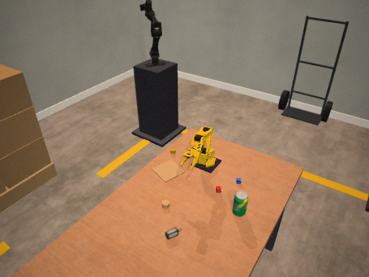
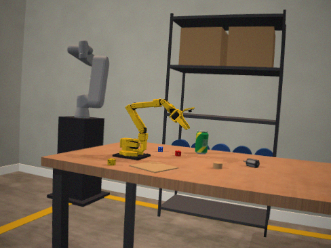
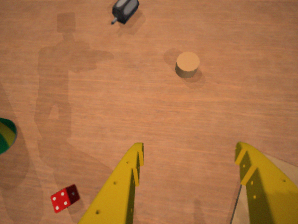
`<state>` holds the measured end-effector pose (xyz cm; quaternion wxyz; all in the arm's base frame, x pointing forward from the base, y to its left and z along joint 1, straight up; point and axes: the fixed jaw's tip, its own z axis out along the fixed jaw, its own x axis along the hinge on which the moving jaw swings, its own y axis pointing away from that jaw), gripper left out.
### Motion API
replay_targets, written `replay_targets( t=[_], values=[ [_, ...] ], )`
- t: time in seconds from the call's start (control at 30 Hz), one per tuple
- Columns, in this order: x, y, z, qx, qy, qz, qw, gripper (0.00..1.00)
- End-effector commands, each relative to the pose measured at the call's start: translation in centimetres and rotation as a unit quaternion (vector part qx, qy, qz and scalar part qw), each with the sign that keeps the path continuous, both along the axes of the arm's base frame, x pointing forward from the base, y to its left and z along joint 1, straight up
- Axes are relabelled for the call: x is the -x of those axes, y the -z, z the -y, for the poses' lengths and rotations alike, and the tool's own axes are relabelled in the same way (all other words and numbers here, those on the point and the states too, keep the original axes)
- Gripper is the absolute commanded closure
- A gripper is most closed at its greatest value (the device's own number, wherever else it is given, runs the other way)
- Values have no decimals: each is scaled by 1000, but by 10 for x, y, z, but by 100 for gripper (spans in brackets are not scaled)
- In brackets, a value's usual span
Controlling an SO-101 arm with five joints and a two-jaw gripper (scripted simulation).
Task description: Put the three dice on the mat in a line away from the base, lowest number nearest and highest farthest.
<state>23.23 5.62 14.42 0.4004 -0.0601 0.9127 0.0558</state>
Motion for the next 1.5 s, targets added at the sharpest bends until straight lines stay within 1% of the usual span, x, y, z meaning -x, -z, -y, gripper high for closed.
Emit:
replay_targets(
  t=[0.0,0.07,0.17,0.27,0.4,0.57,0.63,0.83,1.07,1.13,1.2,1.33,1.47],
  values=[
    [-10,-1,44,-1,95,-24,995,69],
    [-10,-1,44,-1,95,-24,995,69],
    [-10,-1,76,-5,165,-37,986,69],
    [-5,-2,109,-10,233,-50,971,69],
    [8,-2,149,-19,320,-65,945,69],
    [32,-3,193,-34,419,-81,904,69],
    [32,-3,193,-34,419,-81,904,69],
    [68,-4,233,-53,521,-96,846,69],
    [111,-4,264,-76,613,-107,779,69],
    [122,-4,270,-81,634,-109,761,69],
    [122,-4,270,-81,634,-109,761,69],
    [142,-4,279,-92,670,-112,728,69],
    [159,-4,284,-101,697,-114,701,69]
  ],
)
